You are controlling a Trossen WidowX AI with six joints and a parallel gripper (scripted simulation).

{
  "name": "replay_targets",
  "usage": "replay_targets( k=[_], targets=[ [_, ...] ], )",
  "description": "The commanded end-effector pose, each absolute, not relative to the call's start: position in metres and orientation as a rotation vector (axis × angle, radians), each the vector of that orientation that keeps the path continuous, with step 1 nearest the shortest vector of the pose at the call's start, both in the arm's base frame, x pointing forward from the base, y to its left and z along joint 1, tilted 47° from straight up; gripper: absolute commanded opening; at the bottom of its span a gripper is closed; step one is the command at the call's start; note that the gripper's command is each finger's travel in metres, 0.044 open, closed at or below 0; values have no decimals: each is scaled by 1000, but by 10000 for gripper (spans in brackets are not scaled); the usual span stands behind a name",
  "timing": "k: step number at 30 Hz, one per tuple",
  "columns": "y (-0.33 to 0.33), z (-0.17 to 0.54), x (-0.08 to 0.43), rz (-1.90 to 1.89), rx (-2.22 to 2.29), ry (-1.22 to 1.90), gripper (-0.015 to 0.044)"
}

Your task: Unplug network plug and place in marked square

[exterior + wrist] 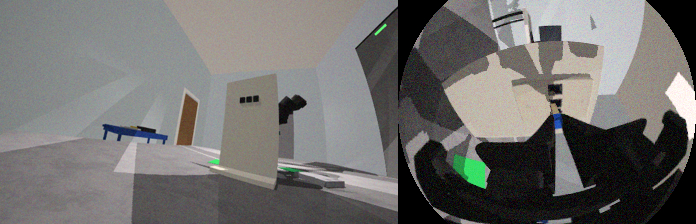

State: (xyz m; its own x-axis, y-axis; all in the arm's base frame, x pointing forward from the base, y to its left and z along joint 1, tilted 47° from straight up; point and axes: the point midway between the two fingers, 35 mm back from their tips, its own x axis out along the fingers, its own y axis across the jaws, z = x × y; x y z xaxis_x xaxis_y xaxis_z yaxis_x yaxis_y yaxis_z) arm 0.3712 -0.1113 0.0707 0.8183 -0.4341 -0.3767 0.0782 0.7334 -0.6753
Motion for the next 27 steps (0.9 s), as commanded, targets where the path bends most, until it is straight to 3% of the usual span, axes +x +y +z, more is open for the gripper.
replay_targets(
  k=[1, 27],
  targets=[
    [-111, 71, 368, -302, -697, 553, 0],
    [-106, 75, 357, -302, -697, 554, 0]
  ],
)
